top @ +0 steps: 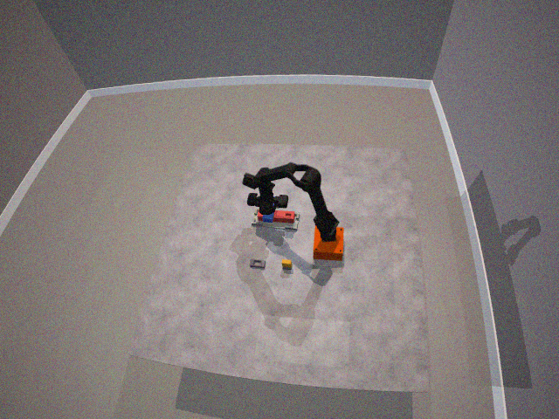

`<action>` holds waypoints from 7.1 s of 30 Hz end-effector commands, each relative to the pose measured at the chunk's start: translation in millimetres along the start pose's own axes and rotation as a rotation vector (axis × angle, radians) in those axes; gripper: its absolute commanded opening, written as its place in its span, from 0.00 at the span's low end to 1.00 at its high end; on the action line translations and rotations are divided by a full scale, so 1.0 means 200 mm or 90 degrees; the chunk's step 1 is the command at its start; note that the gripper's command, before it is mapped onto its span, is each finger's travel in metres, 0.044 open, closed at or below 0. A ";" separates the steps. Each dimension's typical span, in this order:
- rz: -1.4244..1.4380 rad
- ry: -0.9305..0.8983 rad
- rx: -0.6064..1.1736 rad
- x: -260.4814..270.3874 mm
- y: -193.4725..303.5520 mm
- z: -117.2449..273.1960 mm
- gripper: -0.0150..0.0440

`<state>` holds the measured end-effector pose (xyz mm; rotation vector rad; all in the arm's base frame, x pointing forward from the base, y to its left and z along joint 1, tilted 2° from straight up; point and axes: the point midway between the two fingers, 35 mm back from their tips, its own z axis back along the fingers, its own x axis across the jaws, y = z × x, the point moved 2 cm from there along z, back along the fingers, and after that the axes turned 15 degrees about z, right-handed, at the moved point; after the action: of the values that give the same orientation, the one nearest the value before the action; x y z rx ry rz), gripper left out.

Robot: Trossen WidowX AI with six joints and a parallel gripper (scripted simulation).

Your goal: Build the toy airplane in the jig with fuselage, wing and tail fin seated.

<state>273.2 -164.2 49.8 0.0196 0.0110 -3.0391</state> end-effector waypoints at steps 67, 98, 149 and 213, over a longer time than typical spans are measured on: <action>-0.665 0.000 0.003 -0.03 0.01 0.37 1.00; -1.014 -0.002 -0.004 -0.12 -0.64 0.39 1.00; -1.014 -0.016 -0.010 0.22 -1.40 -0.15 1.00; -1.015 -0.013 -0.006 0.18 -1.41 0.00 0.25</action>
<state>207.2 113.0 42.0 -0.0625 0.0538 -4.6350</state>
